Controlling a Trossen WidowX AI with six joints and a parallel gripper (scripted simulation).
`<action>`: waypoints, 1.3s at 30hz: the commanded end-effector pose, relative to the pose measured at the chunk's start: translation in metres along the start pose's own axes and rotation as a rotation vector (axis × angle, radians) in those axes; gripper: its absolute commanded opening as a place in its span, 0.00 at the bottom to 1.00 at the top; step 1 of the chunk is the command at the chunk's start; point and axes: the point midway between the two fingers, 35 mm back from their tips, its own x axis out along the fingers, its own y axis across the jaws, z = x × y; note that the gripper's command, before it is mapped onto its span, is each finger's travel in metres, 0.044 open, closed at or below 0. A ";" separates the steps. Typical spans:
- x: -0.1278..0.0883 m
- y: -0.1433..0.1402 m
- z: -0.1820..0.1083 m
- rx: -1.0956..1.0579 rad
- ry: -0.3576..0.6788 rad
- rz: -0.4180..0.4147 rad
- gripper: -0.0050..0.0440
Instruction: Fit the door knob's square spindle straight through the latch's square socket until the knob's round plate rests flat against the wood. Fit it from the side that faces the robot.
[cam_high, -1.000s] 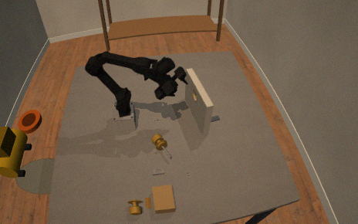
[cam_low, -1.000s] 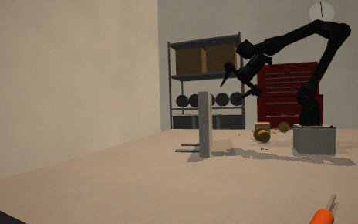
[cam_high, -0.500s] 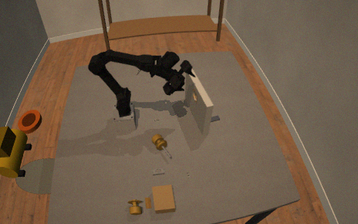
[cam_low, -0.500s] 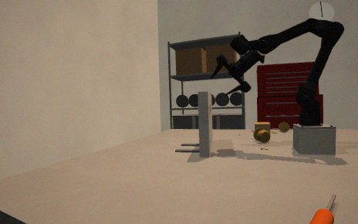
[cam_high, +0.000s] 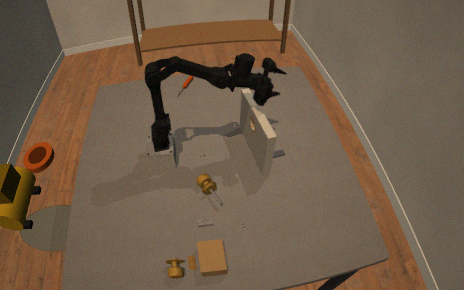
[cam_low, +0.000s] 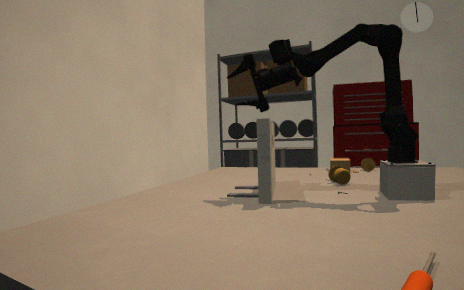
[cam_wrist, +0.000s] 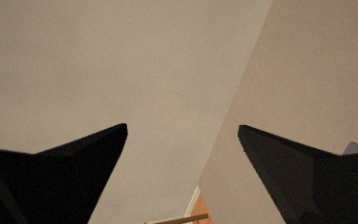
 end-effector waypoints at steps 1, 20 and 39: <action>0.042 0.024 -0.011 -0.005 -0.014 0.122 1.00; 0.075 0.035 -0.002 -0.189 -0.108 0.233 1.00; 0.014 -0.032 0.155 -1.236 -0.282 -0.306 1.00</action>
